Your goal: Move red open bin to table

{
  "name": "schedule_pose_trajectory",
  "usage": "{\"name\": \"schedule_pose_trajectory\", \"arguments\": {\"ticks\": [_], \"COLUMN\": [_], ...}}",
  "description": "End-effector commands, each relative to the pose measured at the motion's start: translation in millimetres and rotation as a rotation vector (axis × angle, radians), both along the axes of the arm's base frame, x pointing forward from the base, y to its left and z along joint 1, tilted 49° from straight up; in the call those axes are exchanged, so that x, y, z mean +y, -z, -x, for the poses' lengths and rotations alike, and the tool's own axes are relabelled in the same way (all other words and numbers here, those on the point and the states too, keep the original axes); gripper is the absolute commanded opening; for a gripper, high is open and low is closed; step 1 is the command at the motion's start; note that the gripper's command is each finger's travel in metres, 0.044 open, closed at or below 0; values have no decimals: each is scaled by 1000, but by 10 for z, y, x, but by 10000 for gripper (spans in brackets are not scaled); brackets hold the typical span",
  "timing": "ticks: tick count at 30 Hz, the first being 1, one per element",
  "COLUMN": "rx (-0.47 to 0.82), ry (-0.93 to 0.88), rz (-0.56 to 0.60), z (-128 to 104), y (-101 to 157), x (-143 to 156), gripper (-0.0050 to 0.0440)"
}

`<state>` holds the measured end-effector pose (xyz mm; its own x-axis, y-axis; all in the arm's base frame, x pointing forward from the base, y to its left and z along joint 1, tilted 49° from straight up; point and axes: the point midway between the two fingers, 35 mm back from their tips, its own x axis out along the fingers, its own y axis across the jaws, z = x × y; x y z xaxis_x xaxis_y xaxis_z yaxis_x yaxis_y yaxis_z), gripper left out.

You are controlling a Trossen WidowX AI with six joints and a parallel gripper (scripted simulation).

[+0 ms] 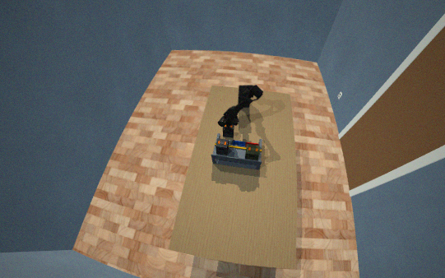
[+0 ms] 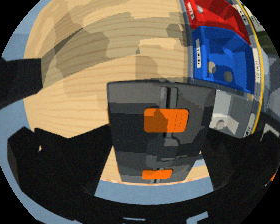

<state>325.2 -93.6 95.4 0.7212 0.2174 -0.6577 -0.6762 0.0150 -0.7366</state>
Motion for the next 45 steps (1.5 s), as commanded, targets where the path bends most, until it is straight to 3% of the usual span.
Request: {"name": "schedule_pose_trajectory", "arguments": {"ticks": [1, 22, 27, 39, 45], "rx": [-16, -16, -11, -11, -14], "ry": [1, 1, 17, 17, 16], "rz": [9, 9, 6, 6, 4], "z": [-9, -9, -48, -48, -84], "y": [-59, -59, -215, -215, -362], "x": [-9, -9, 465, 465, 937], "gripper": [425, 425, 425, 425, 425]}}
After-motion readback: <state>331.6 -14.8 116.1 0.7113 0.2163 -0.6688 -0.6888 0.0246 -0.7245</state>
